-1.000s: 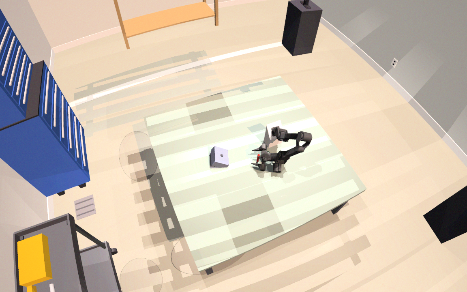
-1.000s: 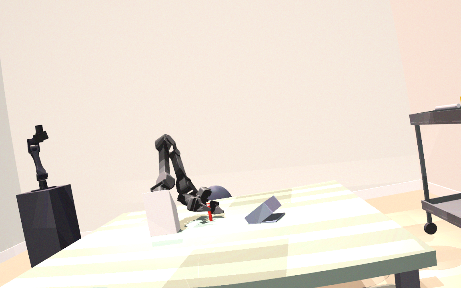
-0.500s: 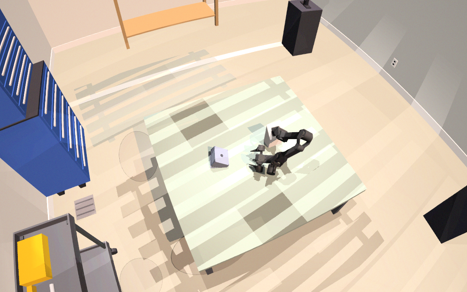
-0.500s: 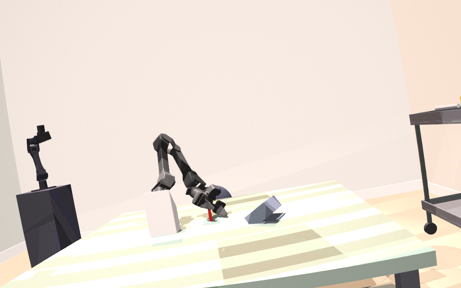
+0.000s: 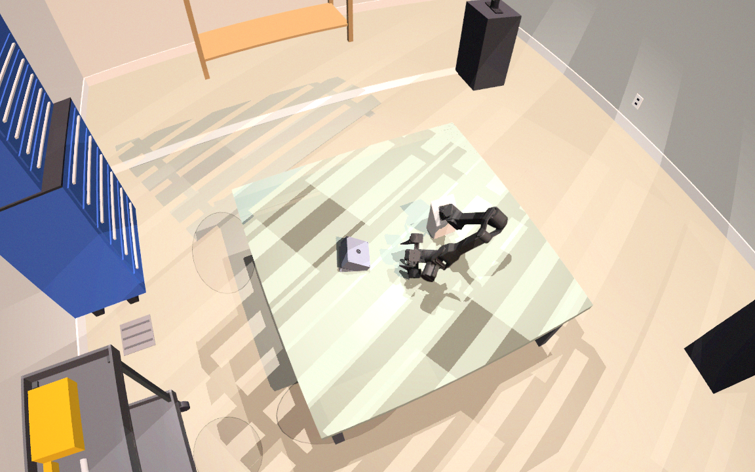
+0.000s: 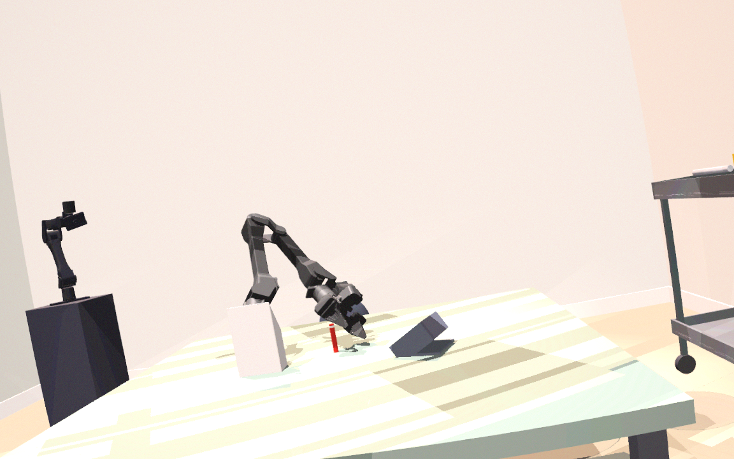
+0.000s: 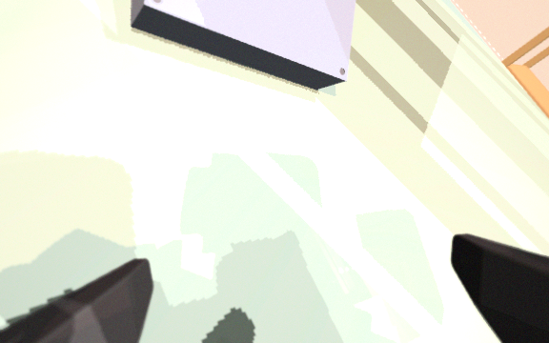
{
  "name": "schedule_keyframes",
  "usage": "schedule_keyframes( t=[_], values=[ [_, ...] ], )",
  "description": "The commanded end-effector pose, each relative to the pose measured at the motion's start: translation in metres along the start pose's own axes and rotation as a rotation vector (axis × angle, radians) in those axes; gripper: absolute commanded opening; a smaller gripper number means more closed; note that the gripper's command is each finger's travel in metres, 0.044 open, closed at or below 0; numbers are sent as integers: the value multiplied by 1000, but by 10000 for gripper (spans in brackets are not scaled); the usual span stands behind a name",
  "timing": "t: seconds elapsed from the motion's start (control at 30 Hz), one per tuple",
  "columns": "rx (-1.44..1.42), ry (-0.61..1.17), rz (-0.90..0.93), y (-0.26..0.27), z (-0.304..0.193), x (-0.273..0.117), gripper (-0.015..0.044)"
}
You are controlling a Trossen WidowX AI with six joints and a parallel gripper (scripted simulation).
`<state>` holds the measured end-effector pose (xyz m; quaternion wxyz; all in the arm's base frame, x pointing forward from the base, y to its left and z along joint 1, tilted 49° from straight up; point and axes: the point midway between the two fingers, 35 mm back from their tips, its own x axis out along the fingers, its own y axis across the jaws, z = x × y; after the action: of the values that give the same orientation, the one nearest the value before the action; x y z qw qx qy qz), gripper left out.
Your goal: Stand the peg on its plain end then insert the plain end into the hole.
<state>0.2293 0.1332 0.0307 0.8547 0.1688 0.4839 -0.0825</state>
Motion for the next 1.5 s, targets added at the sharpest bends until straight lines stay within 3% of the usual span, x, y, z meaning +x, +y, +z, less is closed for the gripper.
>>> schedule_keyframes(
  t=[0.0,0.6,1.07,1.47],
  values=[
    [-31,52,-14,-7,1,2,440],
    [-152,452,6,-52,-3,-4,440],
    [-132,667,233,-67,-3,-27,440],
    [-85,749,487,-66,3,-55,440]
  ],
)
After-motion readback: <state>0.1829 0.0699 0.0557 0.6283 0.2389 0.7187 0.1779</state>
